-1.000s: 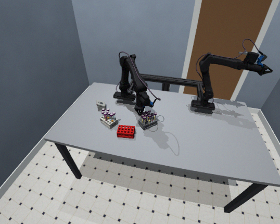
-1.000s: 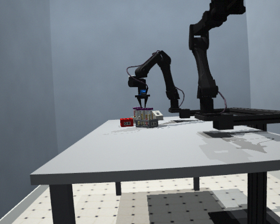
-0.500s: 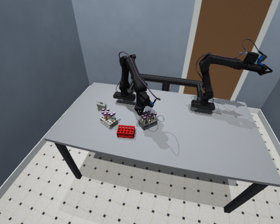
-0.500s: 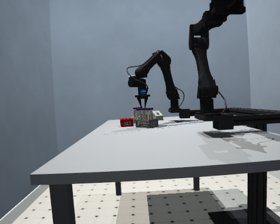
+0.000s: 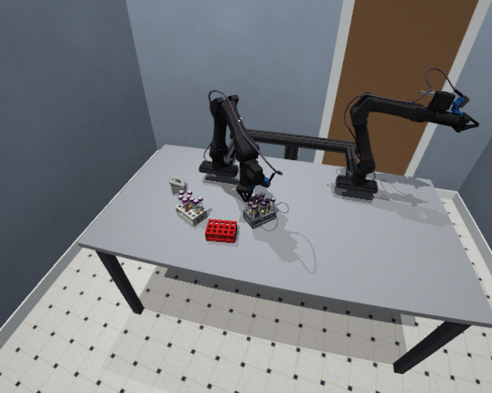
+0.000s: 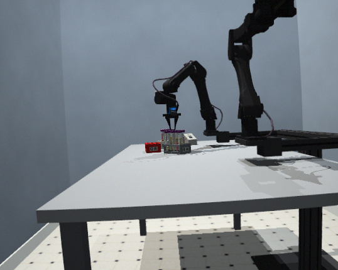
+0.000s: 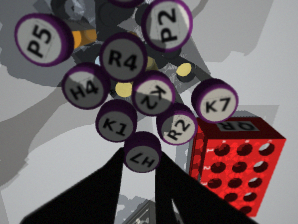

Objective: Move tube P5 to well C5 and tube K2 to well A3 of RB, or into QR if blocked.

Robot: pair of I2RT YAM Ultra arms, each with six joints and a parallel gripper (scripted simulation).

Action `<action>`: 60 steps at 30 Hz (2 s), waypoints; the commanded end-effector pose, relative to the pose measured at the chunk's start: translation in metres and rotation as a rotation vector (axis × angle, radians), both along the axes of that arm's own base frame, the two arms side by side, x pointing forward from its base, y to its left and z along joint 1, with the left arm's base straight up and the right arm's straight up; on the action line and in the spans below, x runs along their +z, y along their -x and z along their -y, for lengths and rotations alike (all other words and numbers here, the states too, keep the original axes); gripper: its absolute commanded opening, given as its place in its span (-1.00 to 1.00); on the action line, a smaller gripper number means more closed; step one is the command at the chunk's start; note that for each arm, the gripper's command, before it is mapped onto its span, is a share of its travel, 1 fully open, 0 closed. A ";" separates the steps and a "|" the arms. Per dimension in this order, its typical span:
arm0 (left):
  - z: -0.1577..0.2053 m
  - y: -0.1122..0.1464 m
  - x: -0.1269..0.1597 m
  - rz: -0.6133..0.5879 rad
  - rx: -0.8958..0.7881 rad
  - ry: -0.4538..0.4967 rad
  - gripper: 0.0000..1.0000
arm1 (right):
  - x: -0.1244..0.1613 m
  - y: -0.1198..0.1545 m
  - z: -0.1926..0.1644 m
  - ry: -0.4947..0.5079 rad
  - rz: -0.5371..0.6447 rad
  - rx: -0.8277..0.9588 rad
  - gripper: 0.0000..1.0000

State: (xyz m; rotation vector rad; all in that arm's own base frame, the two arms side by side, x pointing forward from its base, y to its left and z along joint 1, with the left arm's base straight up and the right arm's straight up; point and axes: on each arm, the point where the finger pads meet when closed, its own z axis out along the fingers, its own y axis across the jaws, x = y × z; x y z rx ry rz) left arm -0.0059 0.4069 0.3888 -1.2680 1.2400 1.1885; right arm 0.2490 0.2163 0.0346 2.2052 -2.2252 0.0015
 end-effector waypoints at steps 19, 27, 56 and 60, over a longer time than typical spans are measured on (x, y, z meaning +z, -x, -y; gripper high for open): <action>0.009 0.001 0.027 -0.007 -0.001 -0.059 -1.00 | 0.031 -0.007 -0.004 -0.031 0.031 -0.003 -1.00; 0.009 0.001 0.027 -0.007 -0.001 -0.059 -1.00 | 0.037 -0.006 -0.004 -0.031 0.031 -0.003 -1.00; 0.009 0.001 0.027 -0.007 -0.001 -0.059 -1.00 | 0.064 -0.004 -0.002 -0.031 0.030 -0.003 -1.00; 0.009 0.001 0.027 -0.007 -0.001 -0.059 -1.00 | 0.065 -0.003 -0.002 -0.027 0.026 -0.003 -1.00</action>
